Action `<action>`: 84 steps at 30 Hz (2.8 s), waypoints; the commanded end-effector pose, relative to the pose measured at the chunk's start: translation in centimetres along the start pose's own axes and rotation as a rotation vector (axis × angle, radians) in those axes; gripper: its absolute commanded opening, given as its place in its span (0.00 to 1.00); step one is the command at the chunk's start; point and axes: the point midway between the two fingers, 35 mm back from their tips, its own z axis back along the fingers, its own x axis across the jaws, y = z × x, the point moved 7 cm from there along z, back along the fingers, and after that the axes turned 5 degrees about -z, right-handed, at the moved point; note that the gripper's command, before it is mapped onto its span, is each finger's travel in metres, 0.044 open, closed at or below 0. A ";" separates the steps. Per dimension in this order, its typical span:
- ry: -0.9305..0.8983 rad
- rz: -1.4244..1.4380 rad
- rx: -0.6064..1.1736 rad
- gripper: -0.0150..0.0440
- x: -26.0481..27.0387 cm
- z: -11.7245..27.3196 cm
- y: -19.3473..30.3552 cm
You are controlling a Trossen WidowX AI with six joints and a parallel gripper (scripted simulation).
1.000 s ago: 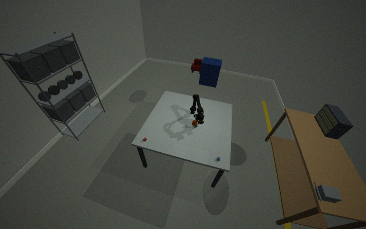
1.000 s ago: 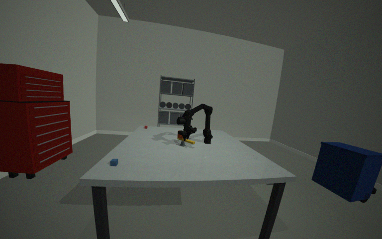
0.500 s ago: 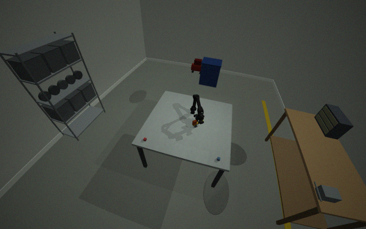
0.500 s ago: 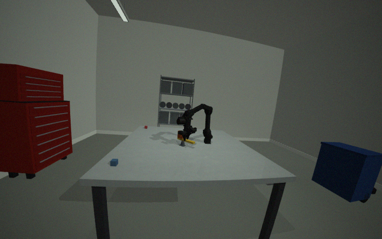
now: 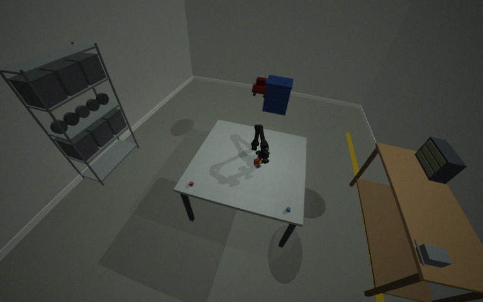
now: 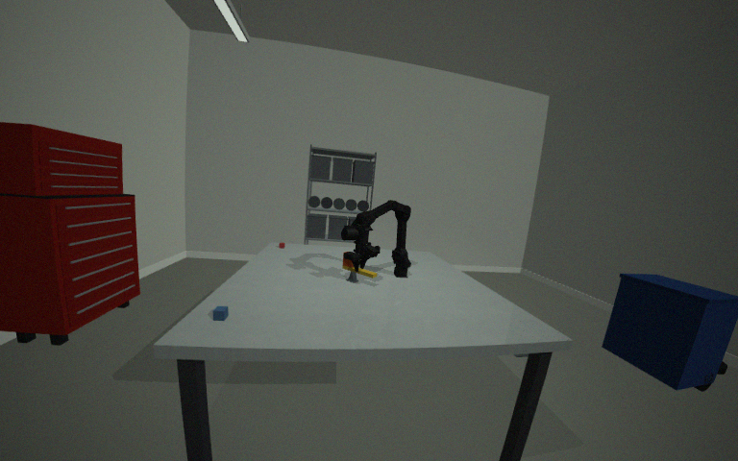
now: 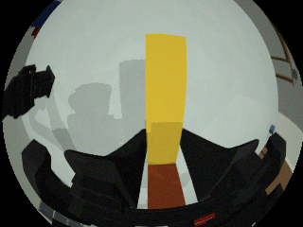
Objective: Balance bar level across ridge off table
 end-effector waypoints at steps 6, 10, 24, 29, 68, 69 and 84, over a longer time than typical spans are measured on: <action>0.000 0.000 0.000 0.54 0.0 0.0 0.0; 0.000 0.000 0.000 0.54 0.0 0.0 0.0; 0.000 0.000 0.000 0.54 0.0 0.0 0.0; 0.000 0.000 0.000 0.55 0.0 0.0 0.0; 0.000 0.000 0.000 1.00 -0.4 6.9 0.1; 0.000 0.000 0.000 1.00 -0.3 8.1 0.1; 0.000 0.000 0.000 1.00 0.0 10.0 0.0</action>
